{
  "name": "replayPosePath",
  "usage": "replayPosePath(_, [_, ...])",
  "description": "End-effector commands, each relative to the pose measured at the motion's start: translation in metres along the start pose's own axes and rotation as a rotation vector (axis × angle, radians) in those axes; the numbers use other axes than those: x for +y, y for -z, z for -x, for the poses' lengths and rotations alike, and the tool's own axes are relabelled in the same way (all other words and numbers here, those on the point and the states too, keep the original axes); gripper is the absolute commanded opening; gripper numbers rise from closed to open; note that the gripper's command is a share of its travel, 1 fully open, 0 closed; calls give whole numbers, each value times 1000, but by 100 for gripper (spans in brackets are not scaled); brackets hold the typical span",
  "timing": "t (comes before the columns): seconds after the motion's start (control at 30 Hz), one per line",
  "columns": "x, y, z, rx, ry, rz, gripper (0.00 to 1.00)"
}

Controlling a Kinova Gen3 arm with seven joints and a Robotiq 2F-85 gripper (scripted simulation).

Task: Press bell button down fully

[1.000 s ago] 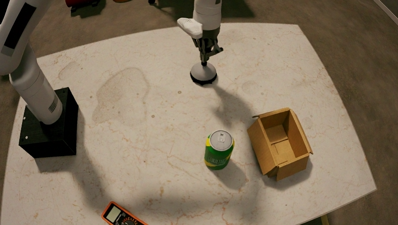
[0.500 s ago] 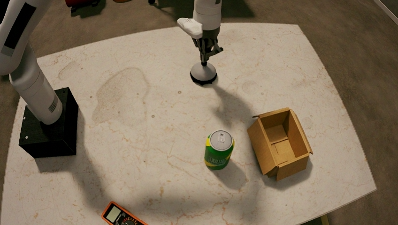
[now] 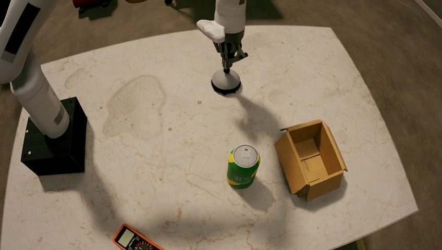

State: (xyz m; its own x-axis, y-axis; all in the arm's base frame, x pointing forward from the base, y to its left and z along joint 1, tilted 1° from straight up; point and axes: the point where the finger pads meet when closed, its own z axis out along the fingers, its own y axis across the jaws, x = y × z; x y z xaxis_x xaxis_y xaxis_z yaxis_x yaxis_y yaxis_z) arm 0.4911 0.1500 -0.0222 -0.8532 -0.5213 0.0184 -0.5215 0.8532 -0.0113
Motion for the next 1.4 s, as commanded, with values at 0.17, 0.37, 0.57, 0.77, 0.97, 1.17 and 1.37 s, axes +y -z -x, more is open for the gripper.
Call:
replayPosePath(0.17, [0,-7,-1,0,-11,-1,10])
replayPosePath(0.37, [-1,-12,-1,-1,-9,-4,10])
replayPosePath(0.57, [-1,-12,-1,1,-10,-4,10])
replayPosePath(0.77, [-1,-12,-1,1,-10,-4,10])
replayPosePath(0.97, [-1,-12,-1,1,-10,-4,10])
replayPosePath(1.17, [-1,-12,-1,1,-10,-4,10])
replayPosePath(1.37, [-1,-12,-1,1,-10,-4,10])
